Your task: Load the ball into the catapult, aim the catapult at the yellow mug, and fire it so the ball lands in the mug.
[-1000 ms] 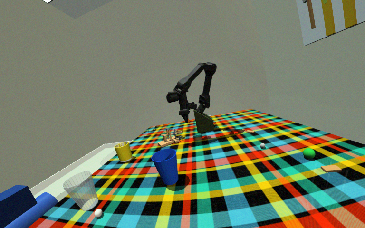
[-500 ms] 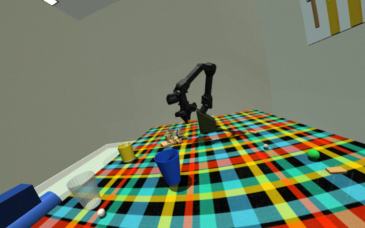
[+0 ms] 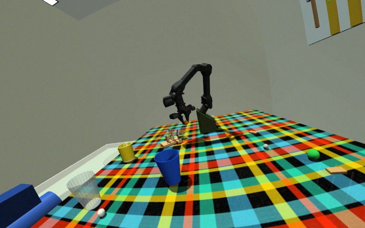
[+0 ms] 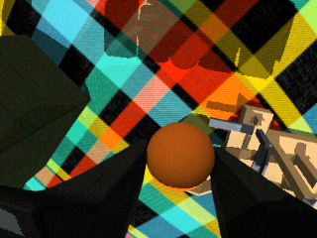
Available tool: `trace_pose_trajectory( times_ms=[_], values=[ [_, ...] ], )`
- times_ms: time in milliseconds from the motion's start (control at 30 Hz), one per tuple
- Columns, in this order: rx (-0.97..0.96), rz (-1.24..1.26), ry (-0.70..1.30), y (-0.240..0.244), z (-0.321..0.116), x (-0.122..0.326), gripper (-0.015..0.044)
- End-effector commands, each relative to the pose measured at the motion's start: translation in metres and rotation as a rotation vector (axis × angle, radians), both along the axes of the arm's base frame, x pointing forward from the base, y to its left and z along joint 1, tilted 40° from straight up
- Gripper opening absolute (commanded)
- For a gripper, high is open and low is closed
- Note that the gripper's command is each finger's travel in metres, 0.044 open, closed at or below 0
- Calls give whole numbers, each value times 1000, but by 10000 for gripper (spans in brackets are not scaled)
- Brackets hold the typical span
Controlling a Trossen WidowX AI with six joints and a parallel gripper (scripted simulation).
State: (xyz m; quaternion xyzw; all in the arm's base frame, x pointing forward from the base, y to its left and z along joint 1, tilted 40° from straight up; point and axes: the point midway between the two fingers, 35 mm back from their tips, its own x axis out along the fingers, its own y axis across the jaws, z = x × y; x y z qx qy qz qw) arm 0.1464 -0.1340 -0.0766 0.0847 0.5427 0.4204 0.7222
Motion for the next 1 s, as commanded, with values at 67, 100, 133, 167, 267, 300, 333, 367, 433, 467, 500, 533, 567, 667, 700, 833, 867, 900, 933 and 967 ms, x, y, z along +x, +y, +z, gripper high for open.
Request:
trace_pose_trajectory(
  times_ms=[67, 100, 133, 167, 267, 300, 333, 367, 433, 467, 500, 533, 567, 667, 700, 833, 867, 900, 933, 967],
  values=[
    [26, -132, 152, -7, -7, -4, 0],
    [31, -154, 177, -7, -8, -5, 0],
    [36, -175, 203, -8, -9, -6, 0],
    [42, -197, 229, -8, -10, -6, 0],
    [57, -262, 306, -10, -14, -9, 0],
    [62, -283, 332, -10, -15, -10, 0],
    [67, -305, 358, -11, -16, -11, 0],
    [72, -326, 384, -11, -18, -11, 0],
    [81, -368, 437, -12, -20, -13, 0],
    [86, -389, 463, -12, -21, -14, 0],
    [90, -410, 489, -13, -22, -15, 0],
    [95, -430, 516, -13, -24, -16, 0],
    [99, -451, 542, -13, -25, -17, 0],
    [112, -513, 622, -14, -29, -19, 0],
    [116, -533, 648, -15, -30, -20, 0],
    [131, -613, 756, -16, -35, -24, 0],
    [134, -633, 783, -16, -36, -25, 0],
    [138, -653, 810, -16, -37, -26, 0],
    [141, -672, 837, -17, -38, -27, 0],
    [145, -692, 864, -17, -40, -27, 0]
  ],
)
